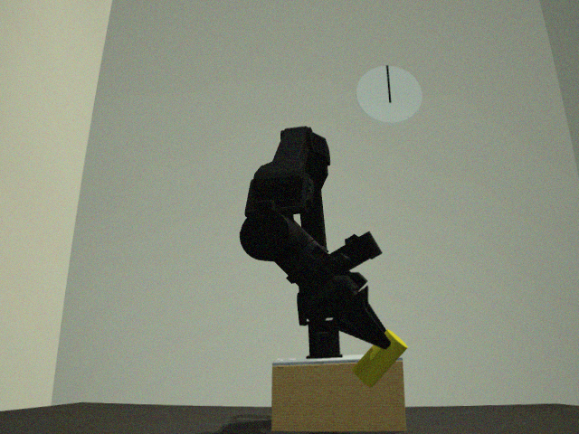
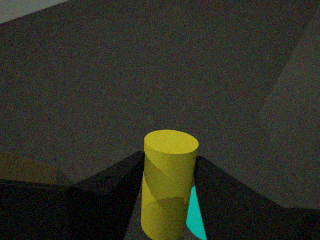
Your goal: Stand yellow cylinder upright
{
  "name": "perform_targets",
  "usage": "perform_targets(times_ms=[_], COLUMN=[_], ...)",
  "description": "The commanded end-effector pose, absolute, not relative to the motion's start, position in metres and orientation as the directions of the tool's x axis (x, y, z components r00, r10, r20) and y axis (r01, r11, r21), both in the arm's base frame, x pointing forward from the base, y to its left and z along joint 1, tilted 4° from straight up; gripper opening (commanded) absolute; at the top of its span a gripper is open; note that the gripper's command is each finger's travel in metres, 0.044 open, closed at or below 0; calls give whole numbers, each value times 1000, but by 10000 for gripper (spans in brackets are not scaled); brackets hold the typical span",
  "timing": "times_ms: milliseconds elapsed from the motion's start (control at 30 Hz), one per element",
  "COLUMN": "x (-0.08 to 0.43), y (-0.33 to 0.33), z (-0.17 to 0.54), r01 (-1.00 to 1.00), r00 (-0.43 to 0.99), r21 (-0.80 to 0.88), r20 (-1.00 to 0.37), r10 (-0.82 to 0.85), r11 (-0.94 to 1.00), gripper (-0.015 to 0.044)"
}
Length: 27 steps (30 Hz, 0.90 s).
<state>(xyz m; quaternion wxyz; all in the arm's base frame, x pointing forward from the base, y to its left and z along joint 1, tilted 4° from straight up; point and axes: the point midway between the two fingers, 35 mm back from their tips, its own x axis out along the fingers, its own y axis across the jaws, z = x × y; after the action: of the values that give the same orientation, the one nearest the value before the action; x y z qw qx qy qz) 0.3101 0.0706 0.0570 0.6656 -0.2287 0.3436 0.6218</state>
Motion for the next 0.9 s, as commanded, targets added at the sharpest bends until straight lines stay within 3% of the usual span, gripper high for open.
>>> perform_targets(times_ms=[0,867], x=[310,311], y=[70,65], z=[56,61], r01=[-986,-989], r00=[-2,62], r21=[120,74], r20=[-715,-578], r10=[699,814], r11=[120,127], gripper=[105,105])
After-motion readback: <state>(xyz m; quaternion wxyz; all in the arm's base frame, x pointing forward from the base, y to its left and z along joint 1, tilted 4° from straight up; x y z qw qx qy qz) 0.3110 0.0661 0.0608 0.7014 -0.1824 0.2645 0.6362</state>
